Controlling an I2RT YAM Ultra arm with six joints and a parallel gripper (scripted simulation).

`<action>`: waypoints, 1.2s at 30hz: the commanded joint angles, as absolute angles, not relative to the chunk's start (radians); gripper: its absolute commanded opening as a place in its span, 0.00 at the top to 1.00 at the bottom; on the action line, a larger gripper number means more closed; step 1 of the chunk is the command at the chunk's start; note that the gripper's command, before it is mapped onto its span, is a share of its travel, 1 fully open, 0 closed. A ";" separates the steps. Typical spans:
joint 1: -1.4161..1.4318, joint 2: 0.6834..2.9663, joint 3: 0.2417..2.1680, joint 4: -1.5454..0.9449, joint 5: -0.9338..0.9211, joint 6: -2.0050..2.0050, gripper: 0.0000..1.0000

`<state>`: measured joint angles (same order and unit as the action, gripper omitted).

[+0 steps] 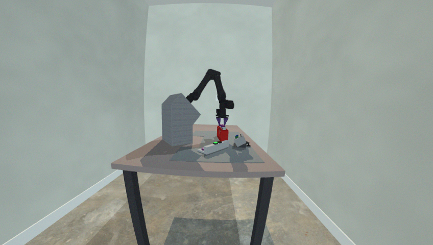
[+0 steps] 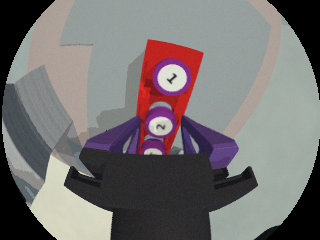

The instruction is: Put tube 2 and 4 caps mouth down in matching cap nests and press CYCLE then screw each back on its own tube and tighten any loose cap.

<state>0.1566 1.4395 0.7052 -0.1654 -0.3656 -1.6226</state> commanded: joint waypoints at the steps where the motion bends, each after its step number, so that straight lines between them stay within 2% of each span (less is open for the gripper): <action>1: 0.152 1.433 0.705 -0.164 -0.368 -1.753 0.51; 6: 0.152 1.434 0.704 -0.161 -0.368 -1.754 0.51; 7: 0.152 1.434 0.704 -0.161 -0.368 -1.754 1.00; 21: 0.152 1.434 0.704 -0.162 -0.368 -1.754 1.00; 36: 0.152 1.436 0.704 -0.160 -0.368 -1.104 1.00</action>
